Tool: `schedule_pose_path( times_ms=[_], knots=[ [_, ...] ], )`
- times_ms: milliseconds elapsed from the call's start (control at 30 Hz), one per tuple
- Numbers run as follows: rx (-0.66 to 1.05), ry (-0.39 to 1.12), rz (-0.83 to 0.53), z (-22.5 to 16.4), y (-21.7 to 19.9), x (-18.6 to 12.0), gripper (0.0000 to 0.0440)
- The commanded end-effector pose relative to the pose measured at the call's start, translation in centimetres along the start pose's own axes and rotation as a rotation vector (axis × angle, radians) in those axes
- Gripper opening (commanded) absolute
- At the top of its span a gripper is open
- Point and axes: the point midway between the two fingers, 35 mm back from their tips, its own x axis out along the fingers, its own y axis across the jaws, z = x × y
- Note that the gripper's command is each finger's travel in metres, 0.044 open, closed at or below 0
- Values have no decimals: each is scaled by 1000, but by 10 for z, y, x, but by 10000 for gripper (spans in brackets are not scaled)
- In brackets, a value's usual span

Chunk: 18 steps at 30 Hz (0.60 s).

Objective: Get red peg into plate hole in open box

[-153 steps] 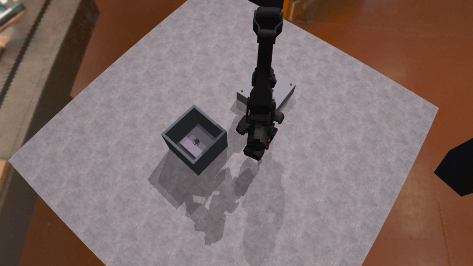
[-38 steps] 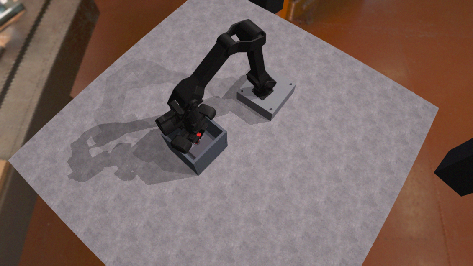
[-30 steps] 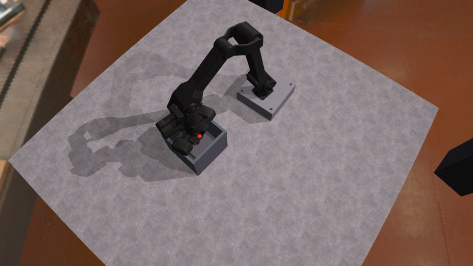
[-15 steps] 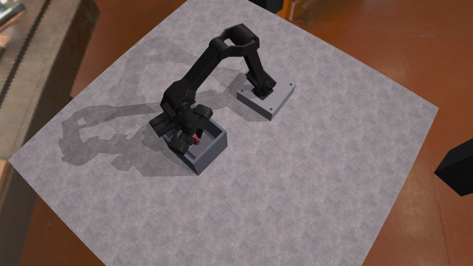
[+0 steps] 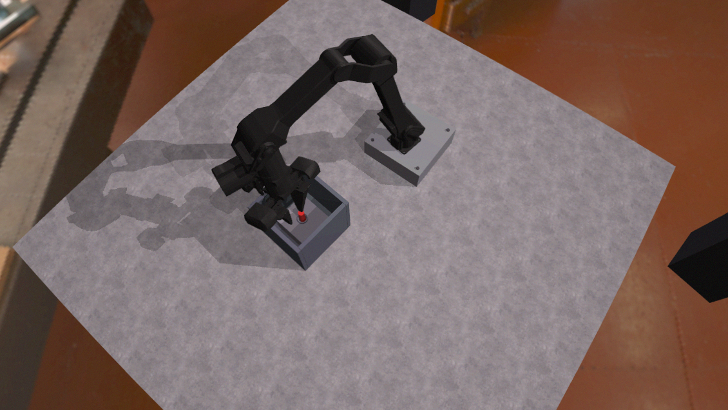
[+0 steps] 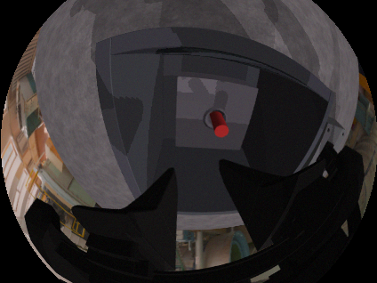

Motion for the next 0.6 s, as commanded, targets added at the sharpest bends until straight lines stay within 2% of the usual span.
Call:
schedule_pose_path(
  times_ms=[0,300,567],
  knots=[
    [-2,25,20,-1,3,-6,189],
    [3,77,59,1,11,-20,234],
    [-20,86,89,7,18,-30,219]
  ],
)
